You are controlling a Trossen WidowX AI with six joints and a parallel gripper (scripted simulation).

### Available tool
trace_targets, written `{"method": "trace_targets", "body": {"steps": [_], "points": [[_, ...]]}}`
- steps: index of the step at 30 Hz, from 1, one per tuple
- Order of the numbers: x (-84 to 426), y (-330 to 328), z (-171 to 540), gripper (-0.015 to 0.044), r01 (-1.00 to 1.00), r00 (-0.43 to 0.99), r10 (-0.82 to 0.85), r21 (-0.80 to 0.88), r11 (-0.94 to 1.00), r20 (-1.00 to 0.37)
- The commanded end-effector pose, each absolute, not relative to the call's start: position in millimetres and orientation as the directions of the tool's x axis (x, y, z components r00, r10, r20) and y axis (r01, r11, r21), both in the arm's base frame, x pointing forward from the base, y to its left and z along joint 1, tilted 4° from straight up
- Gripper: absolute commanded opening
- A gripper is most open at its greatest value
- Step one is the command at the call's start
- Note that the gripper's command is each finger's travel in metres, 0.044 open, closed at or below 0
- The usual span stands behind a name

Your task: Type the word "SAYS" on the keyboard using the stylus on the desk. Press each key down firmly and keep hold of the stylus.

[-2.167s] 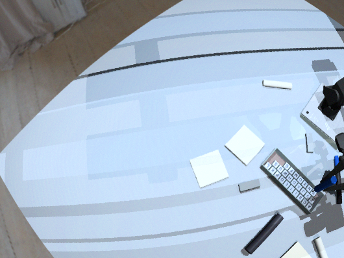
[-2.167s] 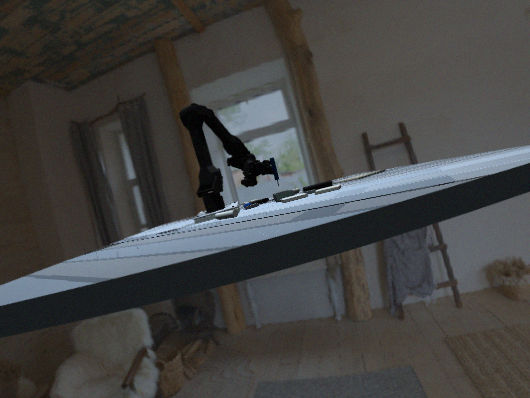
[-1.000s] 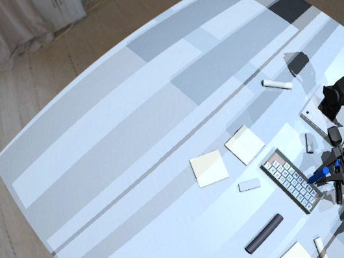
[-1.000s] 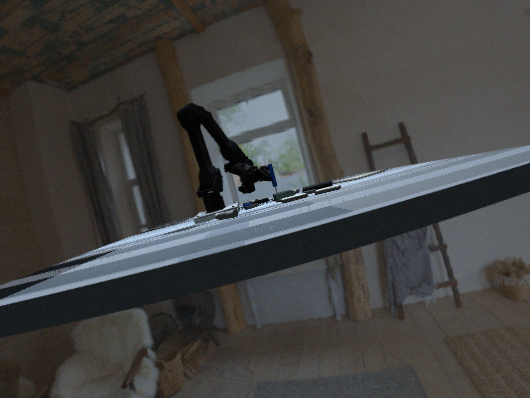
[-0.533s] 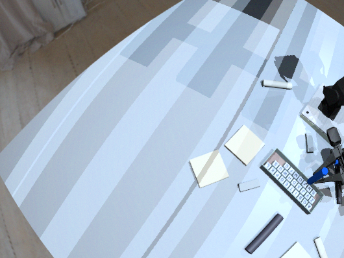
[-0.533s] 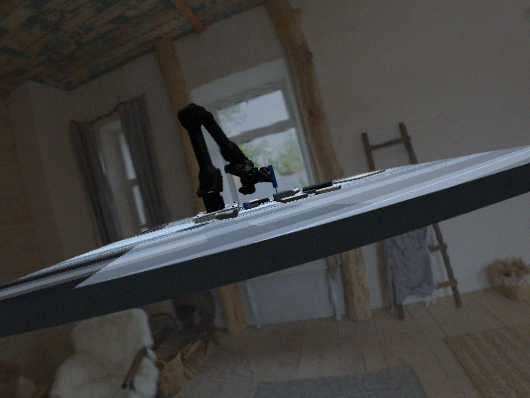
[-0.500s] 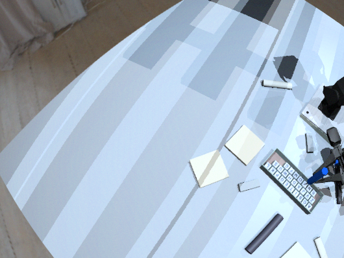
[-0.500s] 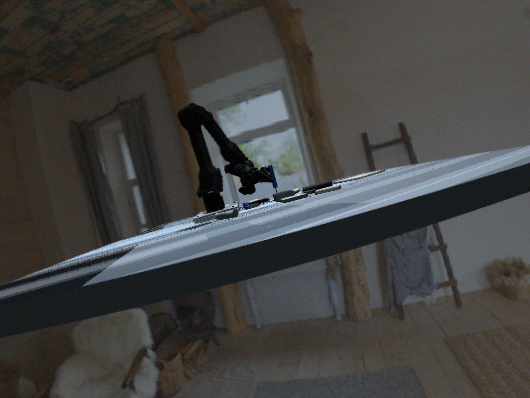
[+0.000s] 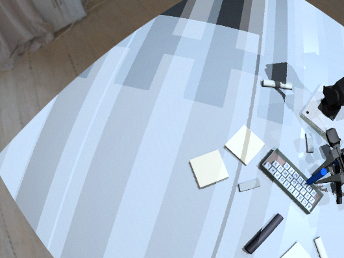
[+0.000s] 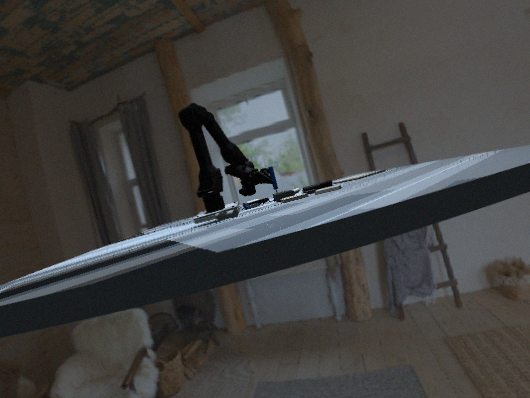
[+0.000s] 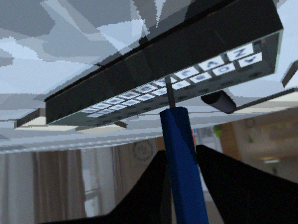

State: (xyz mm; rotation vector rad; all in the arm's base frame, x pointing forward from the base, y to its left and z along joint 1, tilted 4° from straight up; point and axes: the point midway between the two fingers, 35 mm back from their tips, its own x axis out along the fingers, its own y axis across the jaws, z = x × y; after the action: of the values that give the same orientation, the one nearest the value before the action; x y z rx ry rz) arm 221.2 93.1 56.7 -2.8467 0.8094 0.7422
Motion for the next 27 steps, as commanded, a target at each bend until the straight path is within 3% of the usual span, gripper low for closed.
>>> {"method": "trace_targets", "body": {"steps": [1,18,27], "points": [[220.6,91.7,54.1,0.0081,-0.514,0.741,-0.475,0.053,-0.856,-0.475],[220.6,91.7,53.5,0.0081,-0.514,0.741,-0.475,0.053,-0.856,-0.475],[221.0,94.0,87.5,0.0081,-0.514,0.741,-0.475,0.052,-0.856,-0.475]]}}
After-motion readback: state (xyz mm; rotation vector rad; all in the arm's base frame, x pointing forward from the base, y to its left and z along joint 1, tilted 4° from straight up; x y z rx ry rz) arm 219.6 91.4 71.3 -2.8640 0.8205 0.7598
